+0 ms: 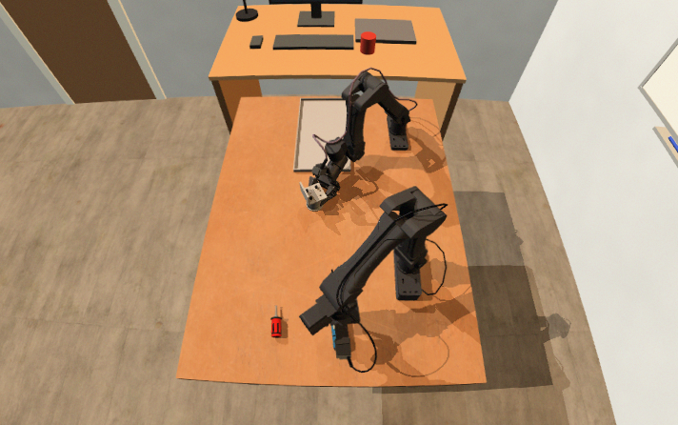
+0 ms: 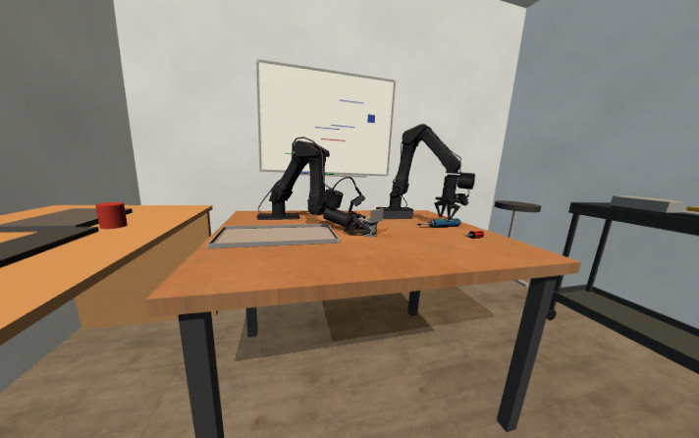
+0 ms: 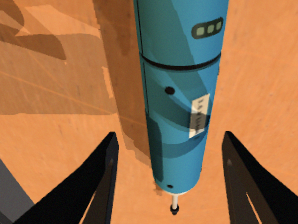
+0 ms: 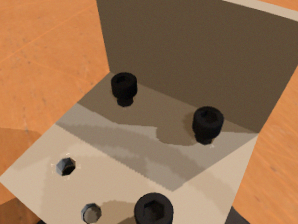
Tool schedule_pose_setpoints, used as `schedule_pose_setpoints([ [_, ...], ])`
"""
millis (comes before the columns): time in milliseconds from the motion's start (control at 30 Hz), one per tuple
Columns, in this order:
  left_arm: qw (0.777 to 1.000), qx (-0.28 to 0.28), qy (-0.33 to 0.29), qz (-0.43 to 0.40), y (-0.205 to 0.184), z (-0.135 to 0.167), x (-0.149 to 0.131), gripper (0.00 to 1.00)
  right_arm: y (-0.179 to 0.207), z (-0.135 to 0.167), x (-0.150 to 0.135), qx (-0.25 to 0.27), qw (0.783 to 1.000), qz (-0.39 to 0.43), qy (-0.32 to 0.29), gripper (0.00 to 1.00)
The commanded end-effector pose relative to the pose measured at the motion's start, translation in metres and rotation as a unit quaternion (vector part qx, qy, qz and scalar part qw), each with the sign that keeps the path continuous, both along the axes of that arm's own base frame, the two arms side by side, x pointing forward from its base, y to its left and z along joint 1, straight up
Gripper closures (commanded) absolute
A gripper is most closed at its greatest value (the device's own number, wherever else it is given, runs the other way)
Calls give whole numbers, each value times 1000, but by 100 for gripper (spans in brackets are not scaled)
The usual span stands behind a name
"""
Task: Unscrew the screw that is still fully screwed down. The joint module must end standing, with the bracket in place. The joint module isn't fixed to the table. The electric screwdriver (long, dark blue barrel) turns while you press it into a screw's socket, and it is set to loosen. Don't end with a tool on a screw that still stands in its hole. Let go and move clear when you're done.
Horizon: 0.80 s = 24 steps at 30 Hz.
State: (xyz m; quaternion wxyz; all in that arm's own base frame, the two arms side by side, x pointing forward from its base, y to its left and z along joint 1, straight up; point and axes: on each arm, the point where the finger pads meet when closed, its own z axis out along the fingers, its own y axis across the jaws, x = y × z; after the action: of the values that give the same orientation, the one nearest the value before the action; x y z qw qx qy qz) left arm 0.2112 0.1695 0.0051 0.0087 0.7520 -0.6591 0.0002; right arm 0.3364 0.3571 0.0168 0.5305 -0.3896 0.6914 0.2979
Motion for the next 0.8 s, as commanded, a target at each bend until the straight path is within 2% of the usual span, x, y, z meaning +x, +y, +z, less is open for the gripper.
schedule_pose_setpoints([
  [0, 1000, 22, -18, 3, 11, 26, 9, 35, -2, -15, -9, -12, 1000, 5, 22, 41],
  [767, 1000, 23, -18, 3, 12, 45, 9, 35, -2, -15, -9, -12, 1000, 5, 22, 41],
])
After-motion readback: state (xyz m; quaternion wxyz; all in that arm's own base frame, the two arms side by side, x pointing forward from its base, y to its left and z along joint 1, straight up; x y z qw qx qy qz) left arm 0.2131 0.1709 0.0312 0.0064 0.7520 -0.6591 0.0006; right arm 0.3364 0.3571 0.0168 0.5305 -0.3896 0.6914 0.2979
